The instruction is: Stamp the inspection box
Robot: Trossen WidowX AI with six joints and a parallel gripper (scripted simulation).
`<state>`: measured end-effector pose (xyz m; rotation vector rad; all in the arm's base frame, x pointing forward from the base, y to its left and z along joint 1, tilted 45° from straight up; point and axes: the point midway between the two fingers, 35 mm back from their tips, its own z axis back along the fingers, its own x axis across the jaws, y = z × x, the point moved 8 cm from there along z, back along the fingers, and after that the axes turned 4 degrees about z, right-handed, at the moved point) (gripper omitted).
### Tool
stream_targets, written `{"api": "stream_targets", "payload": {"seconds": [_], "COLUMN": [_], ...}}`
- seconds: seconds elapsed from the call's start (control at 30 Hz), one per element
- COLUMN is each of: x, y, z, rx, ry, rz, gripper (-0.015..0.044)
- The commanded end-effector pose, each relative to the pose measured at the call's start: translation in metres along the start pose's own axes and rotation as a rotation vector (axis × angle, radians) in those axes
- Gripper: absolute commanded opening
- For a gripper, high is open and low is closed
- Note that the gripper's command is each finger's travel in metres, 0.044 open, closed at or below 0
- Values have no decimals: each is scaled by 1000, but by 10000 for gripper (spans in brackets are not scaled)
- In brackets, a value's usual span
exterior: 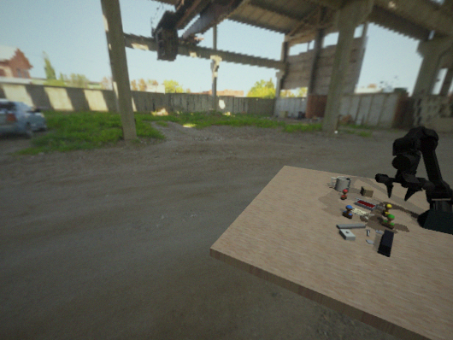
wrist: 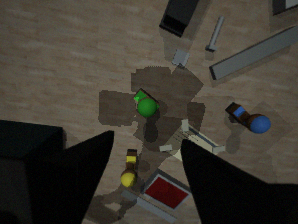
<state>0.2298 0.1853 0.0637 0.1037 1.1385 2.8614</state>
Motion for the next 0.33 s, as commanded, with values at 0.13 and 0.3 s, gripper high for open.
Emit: {"api": "stream_targets", "payload": {"seconds": [0.13,0.3], "x": [0,0], "y": [0,0], "z": [0,0], "rx": [0,0], "ry": [0,0], "rz": [0,0], "gripper": [259,259]}}
